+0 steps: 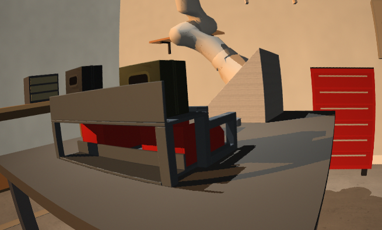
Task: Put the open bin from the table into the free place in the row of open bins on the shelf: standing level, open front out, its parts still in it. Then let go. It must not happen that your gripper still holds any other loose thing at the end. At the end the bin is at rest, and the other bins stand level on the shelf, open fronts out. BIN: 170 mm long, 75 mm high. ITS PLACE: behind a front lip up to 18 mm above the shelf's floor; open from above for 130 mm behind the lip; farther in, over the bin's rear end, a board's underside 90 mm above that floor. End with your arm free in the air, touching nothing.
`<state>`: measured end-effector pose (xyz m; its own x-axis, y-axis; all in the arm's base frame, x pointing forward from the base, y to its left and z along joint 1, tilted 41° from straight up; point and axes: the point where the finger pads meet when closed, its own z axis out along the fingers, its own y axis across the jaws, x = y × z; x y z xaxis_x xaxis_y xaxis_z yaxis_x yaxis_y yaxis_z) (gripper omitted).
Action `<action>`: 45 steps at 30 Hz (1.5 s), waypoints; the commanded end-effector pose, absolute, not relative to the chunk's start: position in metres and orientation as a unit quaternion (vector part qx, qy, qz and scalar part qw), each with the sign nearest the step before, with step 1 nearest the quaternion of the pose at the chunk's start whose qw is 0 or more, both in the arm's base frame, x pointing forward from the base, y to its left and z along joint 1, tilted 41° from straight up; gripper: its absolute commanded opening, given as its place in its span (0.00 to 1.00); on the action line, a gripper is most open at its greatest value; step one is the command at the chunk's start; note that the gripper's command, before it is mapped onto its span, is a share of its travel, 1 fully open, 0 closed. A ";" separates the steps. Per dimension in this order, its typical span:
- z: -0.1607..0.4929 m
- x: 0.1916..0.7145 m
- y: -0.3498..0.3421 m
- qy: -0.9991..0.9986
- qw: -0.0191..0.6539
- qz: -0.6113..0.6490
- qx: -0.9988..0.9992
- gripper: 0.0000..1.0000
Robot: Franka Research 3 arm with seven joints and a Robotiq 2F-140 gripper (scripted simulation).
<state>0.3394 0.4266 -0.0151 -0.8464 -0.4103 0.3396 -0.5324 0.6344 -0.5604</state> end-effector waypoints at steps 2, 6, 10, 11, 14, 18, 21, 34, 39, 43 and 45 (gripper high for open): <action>-0.015 0.339 0.427 -0.899 0.090 0.338 0.262 1.00; -0.015 0.339 0.427 -0.899 0.090 0.338 0.262 1.00; -0.015 0.339 0.427 -0.899 0.090 0.338 0.262 1.00; -0.015 0.339 0.427 -0.899 0.090 0.338 0.262 1.00; -0.015 0.339 0.427 -0.899 0.090 0.338 0.262 1.00; -0.015 0.339 0.427 -0.899 0.090 0.338 0.262 1.00; -0.015 0.340 0.426 -0.900 0.090 0.338 0.262 1.00; -0.009 0.351 0.416 -0.901 0.081 0.343 0.255 1.00; -0.001 0.364 0.402 -0.902 0.070 0.348 0.247 1.00; 0.007 0.378 0.387 -0.903 0.059 0.354 0.238 1.00; 0.012 0.386 0.377 -0.903 0.053 0.357 0.233 1.00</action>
